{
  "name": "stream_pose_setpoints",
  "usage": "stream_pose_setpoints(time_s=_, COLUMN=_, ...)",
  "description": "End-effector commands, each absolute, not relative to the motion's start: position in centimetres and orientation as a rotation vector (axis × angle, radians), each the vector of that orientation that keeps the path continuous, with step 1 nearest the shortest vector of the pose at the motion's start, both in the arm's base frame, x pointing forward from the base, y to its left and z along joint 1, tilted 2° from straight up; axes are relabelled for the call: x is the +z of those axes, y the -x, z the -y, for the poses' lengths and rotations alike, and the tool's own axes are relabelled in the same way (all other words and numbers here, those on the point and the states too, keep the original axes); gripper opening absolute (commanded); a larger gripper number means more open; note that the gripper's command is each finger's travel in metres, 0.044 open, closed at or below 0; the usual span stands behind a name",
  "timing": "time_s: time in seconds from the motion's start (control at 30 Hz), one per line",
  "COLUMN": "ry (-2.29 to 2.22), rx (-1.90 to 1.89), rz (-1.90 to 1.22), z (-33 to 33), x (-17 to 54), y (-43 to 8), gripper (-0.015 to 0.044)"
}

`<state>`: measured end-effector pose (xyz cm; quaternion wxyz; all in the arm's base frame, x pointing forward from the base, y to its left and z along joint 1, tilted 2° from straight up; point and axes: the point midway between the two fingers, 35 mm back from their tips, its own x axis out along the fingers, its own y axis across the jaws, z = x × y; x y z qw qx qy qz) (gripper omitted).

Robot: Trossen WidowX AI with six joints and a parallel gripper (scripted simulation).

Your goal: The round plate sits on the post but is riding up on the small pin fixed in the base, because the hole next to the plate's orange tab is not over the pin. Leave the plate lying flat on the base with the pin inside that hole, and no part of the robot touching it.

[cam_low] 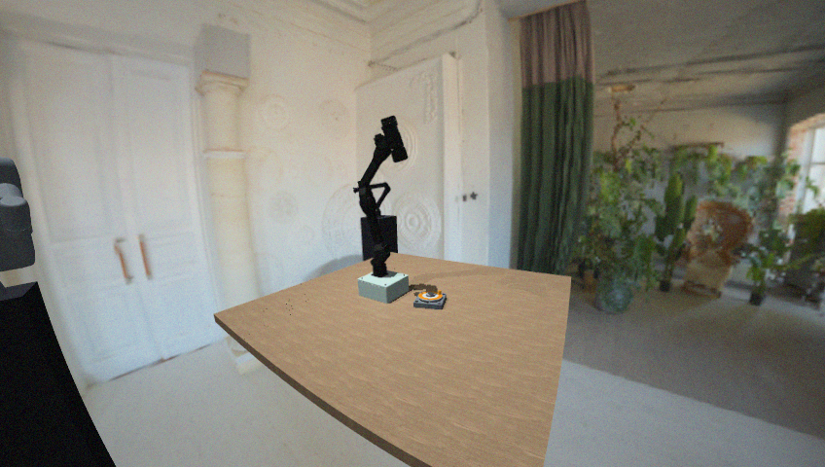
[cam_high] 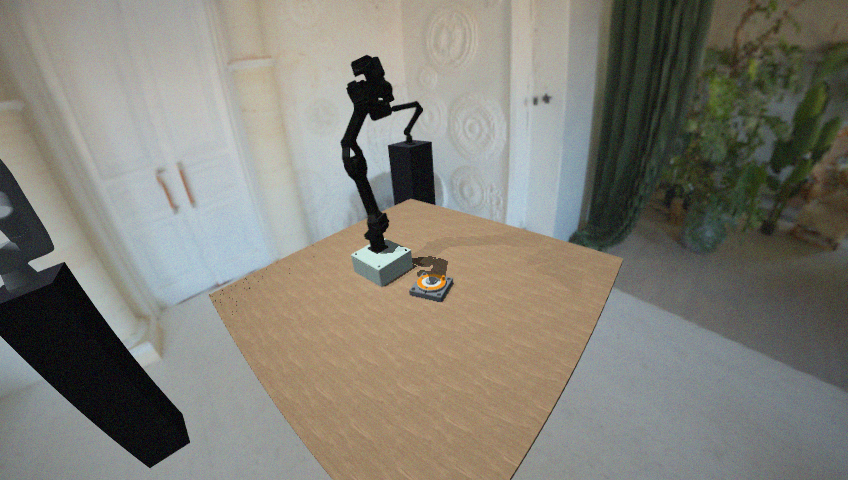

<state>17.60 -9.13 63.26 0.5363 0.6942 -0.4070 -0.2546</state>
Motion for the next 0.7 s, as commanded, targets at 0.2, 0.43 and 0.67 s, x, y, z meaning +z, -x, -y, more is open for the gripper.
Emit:
stream_pose_setpoints(time_s=0.2, ry=-1.304, rx=-0.62, rz=0.578, z=5.5, x=58.7, y=-26.6, gripper=0.0216)
stream_pose_setpoints(time_s=0.43, ry=-1.054, rx=-0.601, rz=0.242, z=2.0, x=51.5, y=-34.2, gripper=0.0032)
stream_pose_setpoints(time_s=0.67, ry=-0.702, rx=-0.564, rz=-0.188, z=-1.2, x=40.5, y=-39.5, gripper=0.0)
